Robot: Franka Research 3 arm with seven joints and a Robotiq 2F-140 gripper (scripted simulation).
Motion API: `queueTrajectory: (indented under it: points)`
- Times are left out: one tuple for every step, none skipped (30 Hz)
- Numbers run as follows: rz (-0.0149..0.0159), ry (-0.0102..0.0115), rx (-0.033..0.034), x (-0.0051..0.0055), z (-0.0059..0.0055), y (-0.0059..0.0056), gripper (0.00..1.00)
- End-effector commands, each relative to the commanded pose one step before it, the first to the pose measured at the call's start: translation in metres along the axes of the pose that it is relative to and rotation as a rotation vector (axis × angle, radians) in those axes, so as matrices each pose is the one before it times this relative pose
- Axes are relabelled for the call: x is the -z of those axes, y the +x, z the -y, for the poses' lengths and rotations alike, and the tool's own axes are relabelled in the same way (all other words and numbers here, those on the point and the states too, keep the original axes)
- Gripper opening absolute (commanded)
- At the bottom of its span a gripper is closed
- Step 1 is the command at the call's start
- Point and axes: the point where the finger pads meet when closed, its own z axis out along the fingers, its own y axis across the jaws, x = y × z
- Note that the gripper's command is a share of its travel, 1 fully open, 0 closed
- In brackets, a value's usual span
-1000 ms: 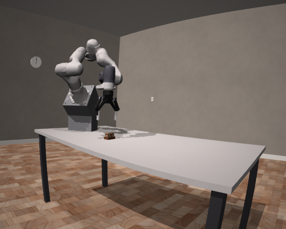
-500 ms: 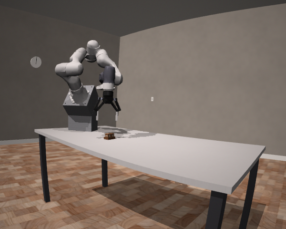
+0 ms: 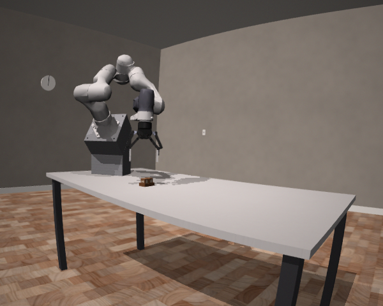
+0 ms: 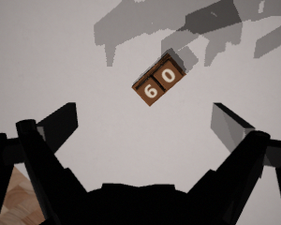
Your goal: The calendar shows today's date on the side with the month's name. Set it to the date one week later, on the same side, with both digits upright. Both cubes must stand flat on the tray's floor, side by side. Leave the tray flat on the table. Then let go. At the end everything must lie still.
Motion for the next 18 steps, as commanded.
queueTrajectory:
  points:
    - [0.00197, 0.01108, -0.17334, -0.00127, -0.00190, 0.00239, 1.00]
    - [-0.00014, -0.00035, -0.01727, -0.00022, -0.00010, 0.00005, 1.00]
    - [-0.00014, -0.00033, -0.01626, -0.00021, -0.00009, 0.00005, 1.00]
    - [-0.00006, -0.00015, -0.00739, -0.00009, -0.00004, 0.00002, 1.00]
    - [-0.00021, -0.00049, -0.02348, -0.00030, -0.00014, 0.00008, 1.00]
    - [-0.00017, -0.00036, -0.01727, -0.00022, -0.00010, 0.00006, 1.00]
    - [0.00000, 0.00000, 0.00000, 0.00000, 0.00000, 0.00000, 1.00]
    - [0.00000, 0.00000, 0.00000, 0.00000, 0.00000, 0.00000, 1.00]
    - [-0.00046, -0.00095, -0.04441, -0.00058, -0.00026, 0.00017, 1.00]
    - [-0.00019, -0.00036, -0.01661, -0.00022, -0.00010, 0.00007, 1.00]
    - [-0.00016, -0.00030, -0.01376, -0.00018, -0.00008, 0.00006, 1.00]
    - [-0.00022, -0.00039, -0.01786, -0.00023, -0.00011, 0.00008, 1.00]
    - [-0.00021, -0.00036, -0.01613, -0.00021, -0.00010, 0.00007, 1.00]
    - [-0.00022, -0.00036, -0.01638, -0.00022, -0.00010, 0.00008, 1.00]
    - [-0.00023, -0.00037, -0.01672, -0.00022, -0.00010, 0.00008, 1.00]
    - [-0.00024, -0.00037, -0.01666, -0.00022, -0.00010, 0.00008, 1.00]
    - [-0.00024, -0.00037, -0.01634, -0.00022, -0.00010, 0.00008, 1.00]
    - [-0.00006, -0.00008, -0.00377, -0.00005, -0.00002, 0.00002, 1.00]
